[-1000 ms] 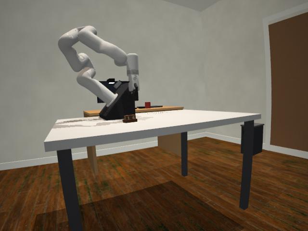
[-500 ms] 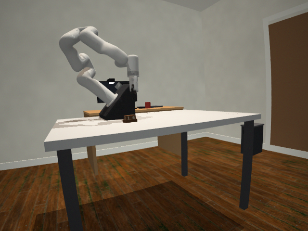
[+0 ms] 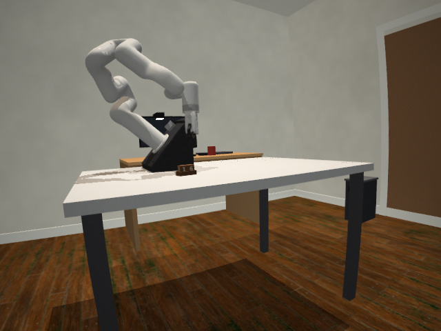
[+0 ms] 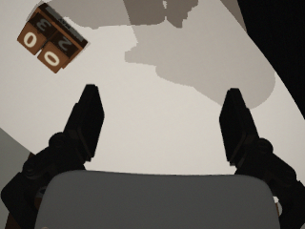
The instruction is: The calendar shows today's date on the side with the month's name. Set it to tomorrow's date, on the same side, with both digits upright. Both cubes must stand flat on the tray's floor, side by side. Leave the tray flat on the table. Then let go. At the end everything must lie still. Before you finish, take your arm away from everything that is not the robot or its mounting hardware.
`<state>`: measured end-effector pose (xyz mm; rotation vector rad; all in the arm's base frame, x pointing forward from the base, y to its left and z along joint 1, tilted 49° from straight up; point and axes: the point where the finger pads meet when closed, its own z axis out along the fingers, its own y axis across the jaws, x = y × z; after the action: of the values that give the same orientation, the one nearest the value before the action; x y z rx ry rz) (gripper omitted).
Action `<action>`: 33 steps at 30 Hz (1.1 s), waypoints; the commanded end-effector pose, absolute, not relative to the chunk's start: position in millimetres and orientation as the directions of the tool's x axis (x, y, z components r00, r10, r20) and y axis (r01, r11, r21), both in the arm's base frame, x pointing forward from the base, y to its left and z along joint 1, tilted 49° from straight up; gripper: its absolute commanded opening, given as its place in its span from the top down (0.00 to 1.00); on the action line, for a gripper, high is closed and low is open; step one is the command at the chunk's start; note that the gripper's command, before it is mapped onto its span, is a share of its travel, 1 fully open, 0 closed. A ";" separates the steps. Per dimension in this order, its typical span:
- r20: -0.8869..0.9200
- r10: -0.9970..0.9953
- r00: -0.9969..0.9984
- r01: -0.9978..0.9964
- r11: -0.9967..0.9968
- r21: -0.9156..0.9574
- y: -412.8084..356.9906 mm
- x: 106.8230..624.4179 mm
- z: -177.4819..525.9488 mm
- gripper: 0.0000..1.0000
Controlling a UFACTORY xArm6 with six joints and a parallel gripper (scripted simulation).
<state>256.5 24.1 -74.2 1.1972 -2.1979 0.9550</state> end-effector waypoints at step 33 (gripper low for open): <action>0.665 -0.538 -0.518 -0.853 0.380 -0.357 -26.0 253.7 -119.4 0.00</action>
<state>252.3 -24.3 -117.1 1.1968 -2.1987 0.9550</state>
